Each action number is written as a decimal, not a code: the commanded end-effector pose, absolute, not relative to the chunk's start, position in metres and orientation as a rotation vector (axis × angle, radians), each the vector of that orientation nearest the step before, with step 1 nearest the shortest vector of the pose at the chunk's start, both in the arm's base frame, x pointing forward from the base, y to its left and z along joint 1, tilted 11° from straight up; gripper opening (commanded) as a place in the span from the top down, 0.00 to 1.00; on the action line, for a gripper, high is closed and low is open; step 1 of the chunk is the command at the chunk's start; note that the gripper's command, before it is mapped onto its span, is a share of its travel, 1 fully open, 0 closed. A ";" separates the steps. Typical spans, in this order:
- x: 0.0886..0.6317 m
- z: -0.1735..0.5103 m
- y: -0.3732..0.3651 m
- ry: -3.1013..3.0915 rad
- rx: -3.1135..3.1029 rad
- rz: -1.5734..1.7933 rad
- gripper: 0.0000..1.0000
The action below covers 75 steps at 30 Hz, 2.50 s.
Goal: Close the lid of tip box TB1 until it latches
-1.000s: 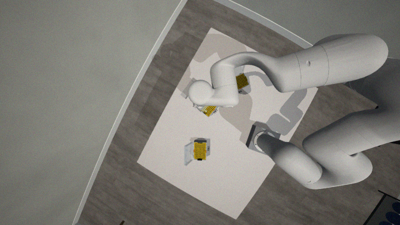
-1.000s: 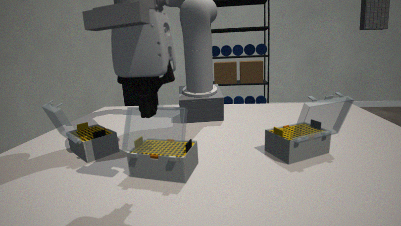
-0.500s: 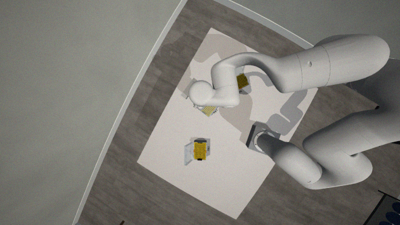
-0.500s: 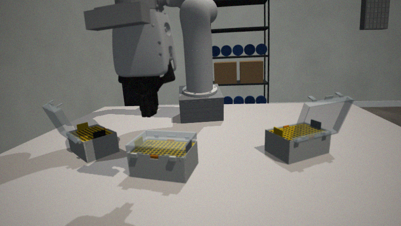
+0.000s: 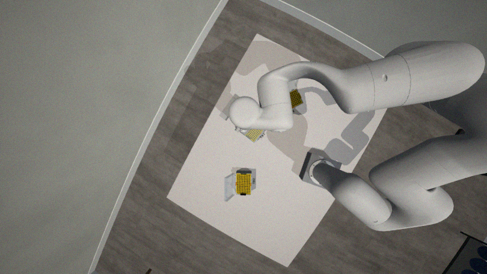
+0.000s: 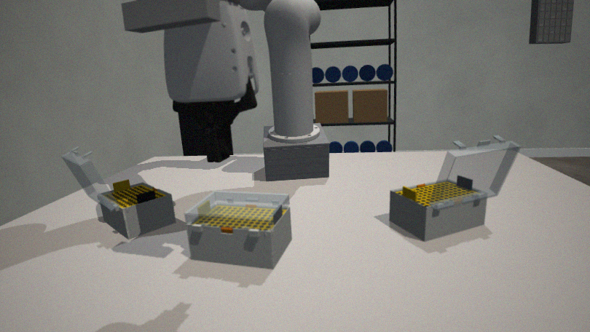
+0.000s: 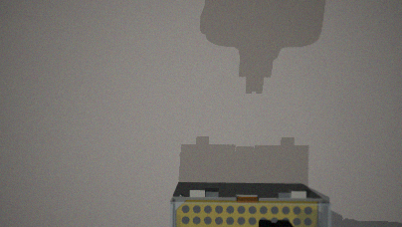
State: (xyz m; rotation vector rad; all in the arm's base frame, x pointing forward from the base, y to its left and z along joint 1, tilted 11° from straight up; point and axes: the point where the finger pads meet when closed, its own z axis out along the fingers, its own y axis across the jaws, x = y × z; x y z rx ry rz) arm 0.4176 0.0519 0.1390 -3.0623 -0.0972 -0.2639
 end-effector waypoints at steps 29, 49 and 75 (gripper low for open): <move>0.411 0.182 0.049 -0.097 -3.062 -0.268 1.00; 0.411 0.182 0.049 -0.097 -3.062 -0.268 1.00; 0.389 0.149 0.049 -0.097 -3.062 -0.268 1.00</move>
